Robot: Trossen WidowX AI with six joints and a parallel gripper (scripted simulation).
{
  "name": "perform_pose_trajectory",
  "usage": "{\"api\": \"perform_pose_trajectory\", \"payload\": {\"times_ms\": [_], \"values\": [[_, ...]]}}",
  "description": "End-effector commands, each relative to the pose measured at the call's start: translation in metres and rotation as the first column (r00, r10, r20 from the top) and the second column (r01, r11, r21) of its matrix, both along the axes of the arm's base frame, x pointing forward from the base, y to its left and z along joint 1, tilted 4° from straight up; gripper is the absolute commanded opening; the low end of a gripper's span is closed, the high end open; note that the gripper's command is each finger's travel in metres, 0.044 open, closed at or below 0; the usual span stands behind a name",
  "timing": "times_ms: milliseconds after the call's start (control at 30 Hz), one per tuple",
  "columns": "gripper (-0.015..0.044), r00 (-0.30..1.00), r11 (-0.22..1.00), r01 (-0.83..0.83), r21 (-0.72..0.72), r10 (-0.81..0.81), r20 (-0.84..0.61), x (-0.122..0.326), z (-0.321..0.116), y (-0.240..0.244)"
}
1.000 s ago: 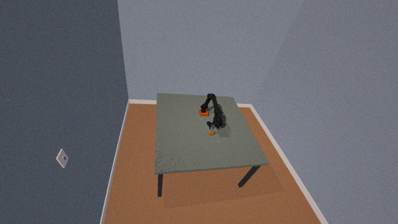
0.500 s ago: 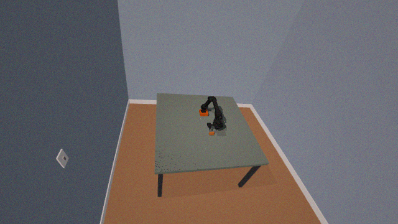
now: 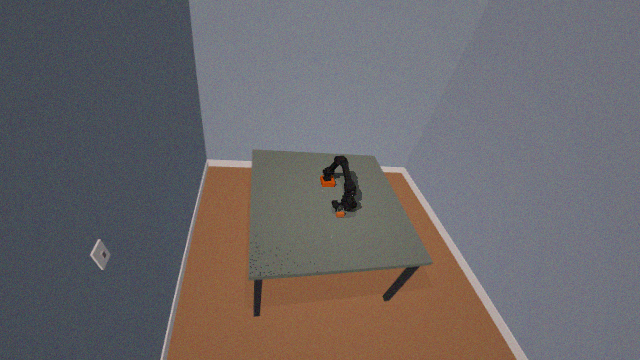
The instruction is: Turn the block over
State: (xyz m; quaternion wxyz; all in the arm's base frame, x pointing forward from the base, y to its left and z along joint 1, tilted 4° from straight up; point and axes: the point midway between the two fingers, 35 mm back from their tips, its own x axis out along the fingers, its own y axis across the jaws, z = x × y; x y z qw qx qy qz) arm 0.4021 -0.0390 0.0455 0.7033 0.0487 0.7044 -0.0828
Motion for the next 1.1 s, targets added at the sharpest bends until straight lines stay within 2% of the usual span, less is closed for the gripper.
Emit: {"api": "perform_pose_trajectory", "payload": {"times_ms": [0, 700, 900, 1067], "values": [[0.044, 1.0, 1.0, 0.0, 0.005, 0.0, -0.011, -0.001, -0.009, 0.0], [0.044, 1.0, 1.0, 0.0, 0.005, 0.0, -0.011, -0.002, -0.037, -0.001], [0.0282, 1.0, 1.0, 0.0, 0.005, 0.0, -0.011, -0.002, -0.037, -0.001], [0.0249, 1.0, 1.0, 0.0, 0.005, 0.0, -0.011, -0.002, -0.037, -0.001]]}}
